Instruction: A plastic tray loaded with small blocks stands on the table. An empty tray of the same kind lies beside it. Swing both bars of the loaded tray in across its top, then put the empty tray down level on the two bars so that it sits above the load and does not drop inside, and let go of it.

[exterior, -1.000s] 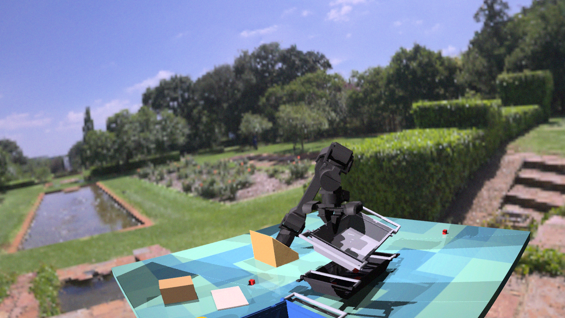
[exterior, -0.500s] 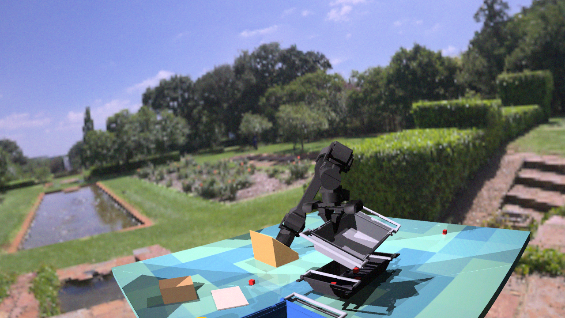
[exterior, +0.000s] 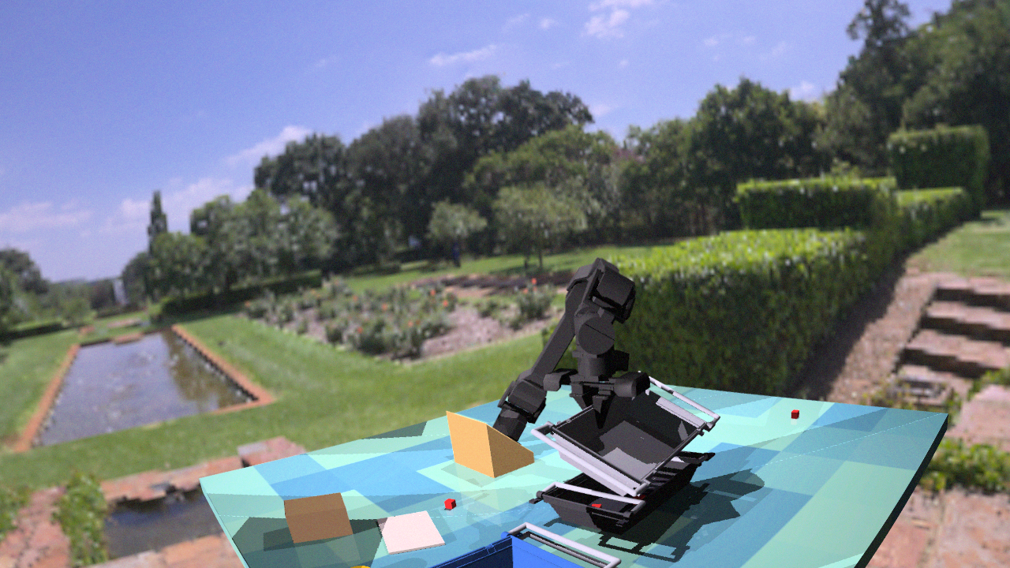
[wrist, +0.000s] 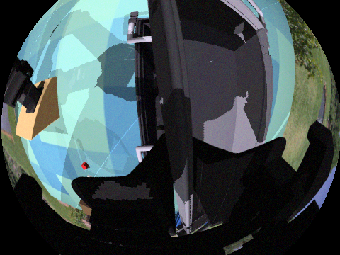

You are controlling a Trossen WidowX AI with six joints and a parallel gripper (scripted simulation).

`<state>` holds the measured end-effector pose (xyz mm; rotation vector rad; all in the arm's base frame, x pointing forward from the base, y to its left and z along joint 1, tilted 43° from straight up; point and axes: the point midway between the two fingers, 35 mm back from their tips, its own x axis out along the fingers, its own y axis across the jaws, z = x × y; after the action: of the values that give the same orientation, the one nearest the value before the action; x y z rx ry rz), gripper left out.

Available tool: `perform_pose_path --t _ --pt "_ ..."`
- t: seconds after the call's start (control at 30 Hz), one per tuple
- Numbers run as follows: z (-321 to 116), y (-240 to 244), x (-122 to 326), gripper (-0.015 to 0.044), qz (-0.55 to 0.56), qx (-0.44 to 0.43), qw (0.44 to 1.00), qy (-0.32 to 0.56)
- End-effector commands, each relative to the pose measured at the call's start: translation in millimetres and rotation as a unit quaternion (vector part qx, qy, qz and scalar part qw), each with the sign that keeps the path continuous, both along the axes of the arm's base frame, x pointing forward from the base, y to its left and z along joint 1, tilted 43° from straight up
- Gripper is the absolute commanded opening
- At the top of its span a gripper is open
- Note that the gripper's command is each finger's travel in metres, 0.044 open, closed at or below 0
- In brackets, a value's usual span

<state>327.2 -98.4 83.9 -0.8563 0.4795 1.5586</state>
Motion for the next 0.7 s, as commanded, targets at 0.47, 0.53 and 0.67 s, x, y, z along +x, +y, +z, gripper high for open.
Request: perform_pose_path --t 0.47,0.53,0.67 --pt "-13 12 -2 0.0000 -0.038 0.005 0.999 0.027" --pt "-14 14 -4 0.0000 -0.040 0.006 0.999 0.031" --pt "-16 16 -6 0.0000 -0.042 0.006 0.999 0.034"
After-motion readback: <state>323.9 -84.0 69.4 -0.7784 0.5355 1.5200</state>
